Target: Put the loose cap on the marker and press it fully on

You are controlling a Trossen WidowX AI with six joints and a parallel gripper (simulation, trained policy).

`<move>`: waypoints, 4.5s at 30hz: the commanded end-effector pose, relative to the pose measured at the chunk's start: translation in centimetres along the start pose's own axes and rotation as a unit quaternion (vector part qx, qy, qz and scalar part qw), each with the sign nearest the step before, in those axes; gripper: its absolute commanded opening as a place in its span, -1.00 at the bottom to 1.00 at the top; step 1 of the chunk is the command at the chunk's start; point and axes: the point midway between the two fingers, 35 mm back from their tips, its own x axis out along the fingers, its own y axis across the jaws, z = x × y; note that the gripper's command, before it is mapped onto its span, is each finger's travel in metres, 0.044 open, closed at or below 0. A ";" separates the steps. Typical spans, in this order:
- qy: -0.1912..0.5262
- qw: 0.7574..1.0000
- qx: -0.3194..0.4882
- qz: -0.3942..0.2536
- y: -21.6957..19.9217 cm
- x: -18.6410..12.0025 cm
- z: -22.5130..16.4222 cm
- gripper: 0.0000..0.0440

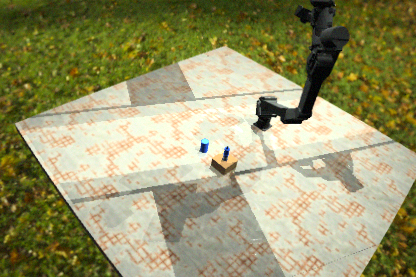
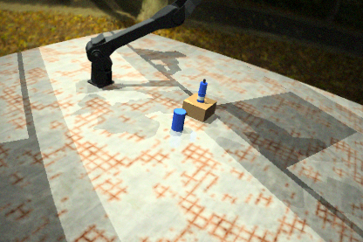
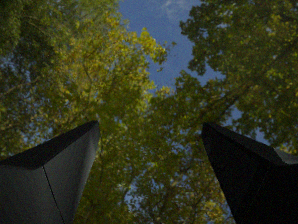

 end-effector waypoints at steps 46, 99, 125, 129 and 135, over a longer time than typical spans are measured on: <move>-0.291 0.947 0.115 0.077 10.2 3.1 9.2 0.37; -0.586 0.777 0.194 0.123 14.9 0.0 23.6 0.36; -0.710 0.664 0.192 0.136 14.6 -4.3 30.4 0.37; -0.727 0.645 0.188 0.138 14.5 -5.1 31.4 0.37; -0.752 0.618 0.182 0.141 14.2 -6.4 32.7 0.37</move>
